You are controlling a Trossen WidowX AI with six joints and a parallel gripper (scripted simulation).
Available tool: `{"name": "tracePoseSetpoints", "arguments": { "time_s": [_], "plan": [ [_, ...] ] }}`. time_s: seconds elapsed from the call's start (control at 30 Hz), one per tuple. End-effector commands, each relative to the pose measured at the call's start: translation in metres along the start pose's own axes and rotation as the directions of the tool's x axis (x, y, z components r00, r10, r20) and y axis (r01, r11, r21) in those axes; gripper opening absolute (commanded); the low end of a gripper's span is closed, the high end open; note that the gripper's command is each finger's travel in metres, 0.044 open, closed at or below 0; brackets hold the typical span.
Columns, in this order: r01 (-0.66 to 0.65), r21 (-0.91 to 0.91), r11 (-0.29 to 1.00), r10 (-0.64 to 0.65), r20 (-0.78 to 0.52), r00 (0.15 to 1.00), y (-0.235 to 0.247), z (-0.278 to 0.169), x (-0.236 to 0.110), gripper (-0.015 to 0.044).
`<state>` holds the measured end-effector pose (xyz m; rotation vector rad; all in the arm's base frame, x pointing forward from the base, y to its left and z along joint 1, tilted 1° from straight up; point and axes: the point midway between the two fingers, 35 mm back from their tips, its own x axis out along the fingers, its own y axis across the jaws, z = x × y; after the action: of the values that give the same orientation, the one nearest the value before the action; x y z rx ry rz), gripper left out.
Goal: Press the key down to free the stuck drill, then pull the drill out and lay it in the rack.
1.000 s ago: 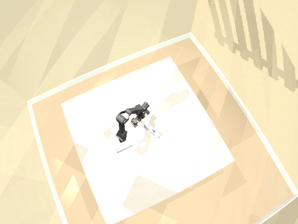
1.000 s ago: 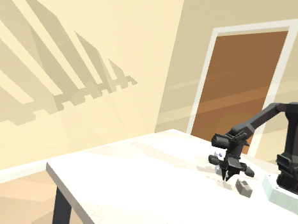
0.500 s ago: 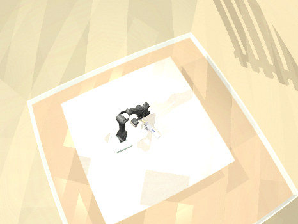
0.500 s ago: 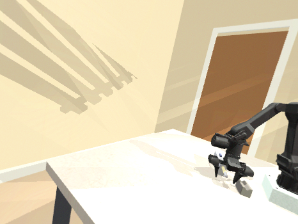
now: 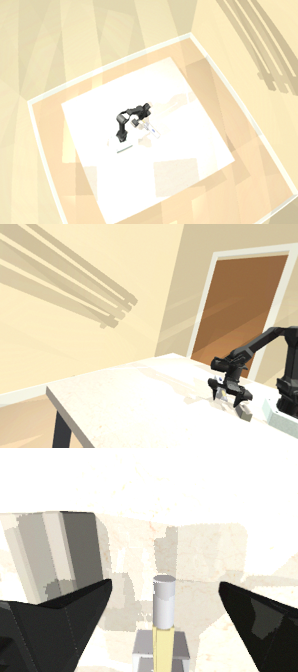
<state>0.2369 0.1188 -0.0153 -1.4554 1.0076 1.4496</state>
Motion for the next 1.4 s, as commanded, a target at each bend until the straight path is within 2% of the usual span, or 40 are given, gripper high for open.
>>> {"name": "tracePoseSetpoints", "arguments": {
  "time_s": [0.0,0.33,0.83,1.07,1.37],
  "plan": [
    [-0.002,-0.002,1.000,0.002,0.001,1.000,0.0005,-0.0025,0.0012,0.0440],
    [-0.002,-0.002,1.000,0.002,0.000,1.000,0.0007,-0.0067,0.0028,0.0440],
    [0.001,0.000,1.000,-0.001,0.000,1.000,-0.0005,-0.0048,0.0016,0.0046],
    [0.001,0.000,1.000,-0.001,0.000,1.000,-0.0005,-0.0048,0.0016,0.0000],
    [-0.002,-0.002,1.000,0.002,0.000,1.000,0.0017,-0.0048,-0.0016,0.0000]
  ]
}}
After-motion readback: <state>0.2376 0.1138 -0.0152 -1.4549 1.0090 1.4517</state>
